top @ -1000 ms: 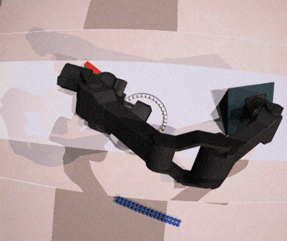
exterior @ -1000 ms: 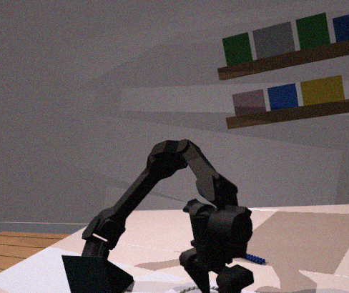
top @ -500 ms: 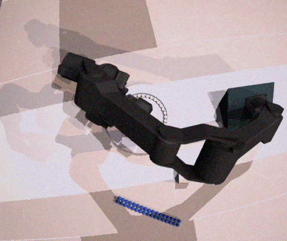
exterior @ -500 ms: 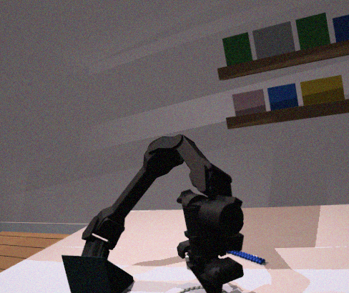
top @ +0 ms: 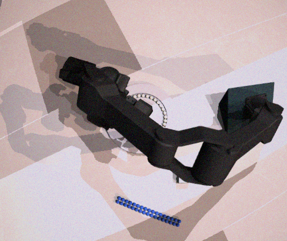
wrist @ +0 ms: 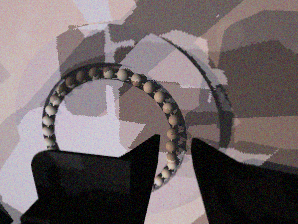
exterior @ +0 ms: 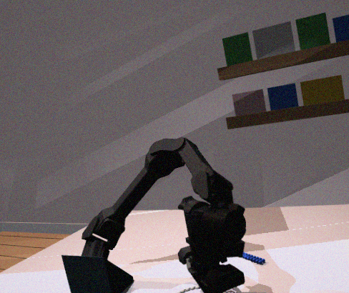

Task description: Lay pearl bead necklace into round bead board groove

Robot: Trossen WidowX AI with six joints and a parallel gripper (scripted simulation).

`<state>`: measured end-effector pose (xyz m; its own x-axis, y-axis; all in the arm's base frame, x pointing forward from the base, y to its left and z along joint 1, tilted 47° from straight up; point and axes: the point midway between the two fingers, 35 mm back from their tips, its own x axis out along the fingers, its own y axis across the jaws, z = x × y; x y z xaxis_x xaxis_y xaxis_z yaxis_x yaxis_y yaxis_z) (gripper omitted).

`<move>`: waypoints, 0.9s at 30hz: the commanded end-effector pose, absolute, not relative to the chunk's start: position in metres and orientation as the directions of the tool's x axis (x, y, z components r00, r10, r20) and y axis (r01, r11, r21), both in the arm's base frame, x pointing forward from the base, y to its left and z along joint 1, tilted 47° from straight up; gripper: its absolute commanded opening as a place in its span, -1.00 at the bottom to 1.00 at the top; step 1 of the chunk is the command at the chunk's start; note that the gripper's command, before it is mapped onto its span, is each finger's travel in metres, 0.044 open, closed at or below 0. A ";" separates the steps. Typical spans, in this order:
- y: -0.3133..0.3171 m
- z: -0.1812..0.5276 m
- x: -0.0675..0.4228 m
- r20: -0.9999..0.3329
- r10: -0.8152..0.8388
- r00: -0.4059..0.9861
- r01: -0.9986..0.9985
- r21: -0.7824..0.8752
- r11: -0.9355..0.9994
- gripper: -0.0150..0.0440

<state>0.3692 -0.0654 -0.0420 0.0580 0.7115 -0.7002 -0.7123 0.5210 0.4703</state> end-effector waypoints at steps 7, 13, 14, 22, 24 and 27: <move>-0.053 -0.053 0.369 -0.695 0.717 0.059 -0.704 0.480 0.524 -0.08; -0.054 -0.052 0.369 -0.699 0.713 0.055 -0.709 0.475 0.521 -0.35; -0.054 -0.052 0.369 -0.699 0.713 0.055 -0.709 0.475 0.521 -0.44; -0.054 -0.052 0.369 -0.699 0.713 0.055 -0.709 0.475 0.521 -0.49; -0.054 -0.052 0.369 -0.699 0.713 0.055 -0.709 0.475 0.521 -0.49; -0.054 -0.052 0.369 -0.699 0.713 0.055 -0.709 0.475 0.521 -0.49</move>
<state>0.3690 -0.0538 -0.0528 0.0548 0.7129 -0.6991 -0.7086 0.5211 0.4758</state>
